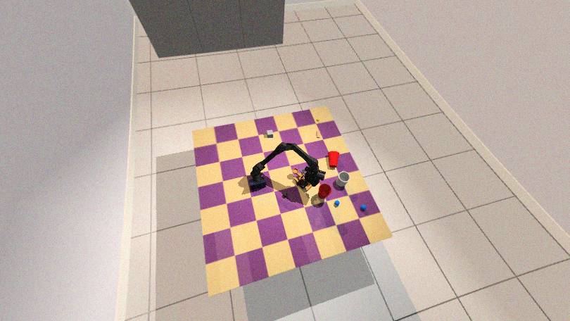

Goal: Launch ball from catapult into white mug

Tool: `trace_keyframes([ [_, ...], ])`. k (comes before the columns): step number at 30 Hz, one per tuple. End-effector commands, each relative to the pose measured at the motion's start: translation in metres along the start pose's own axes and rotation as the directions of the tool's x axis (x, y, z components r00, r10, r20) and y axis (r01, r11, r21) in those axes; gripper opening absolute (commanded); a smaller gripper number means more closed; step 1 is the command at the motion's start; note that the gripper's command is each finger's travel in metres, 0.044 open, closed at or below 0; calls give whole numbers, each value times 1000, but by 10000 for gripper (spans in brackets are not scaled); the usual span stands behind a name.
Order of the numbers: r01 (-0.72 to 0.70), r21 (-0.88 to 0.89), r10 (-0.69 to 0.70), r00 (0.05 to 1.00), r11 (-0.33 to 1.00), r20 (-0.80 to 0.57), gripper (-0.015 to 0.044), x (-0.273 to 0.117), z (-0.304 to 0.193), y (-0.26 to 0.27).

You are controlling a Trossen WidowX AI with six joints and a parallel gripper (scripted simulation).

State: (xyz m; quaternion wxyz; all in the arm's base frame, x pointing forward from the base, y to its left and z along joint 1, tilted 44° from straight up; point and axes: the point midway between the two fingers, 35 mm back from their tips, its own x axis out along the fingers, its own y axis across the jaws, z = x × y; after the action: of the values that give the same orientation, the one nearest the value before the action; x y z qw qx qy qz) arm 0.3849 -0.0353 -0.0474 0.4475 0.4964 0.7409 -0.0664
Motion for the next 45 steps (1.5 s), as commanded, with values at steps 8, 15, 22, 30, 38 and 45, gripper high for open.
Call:
trace_keyframes([
  [8, -12, 9, 12, 1000, 1000, -1, 0, 16, 1, -1],
  [15, 0, 0, 0, 1000, 1000, -1, 0, 16, 0, 0],
  [22, 0, 0, 0, 1000, 1000, -1, 157, 16, 0, 0],
  [30, 0, 0, 0, 1000, 1000, -1, 368, 16, 0, 0],
  [38, 2, 2, -2, 1000, 1000, 3, 440, -65, 2, 0],
  [45, -10, 1, 10, 1000, 1000, 12, 440, -71, 2, 2],
])
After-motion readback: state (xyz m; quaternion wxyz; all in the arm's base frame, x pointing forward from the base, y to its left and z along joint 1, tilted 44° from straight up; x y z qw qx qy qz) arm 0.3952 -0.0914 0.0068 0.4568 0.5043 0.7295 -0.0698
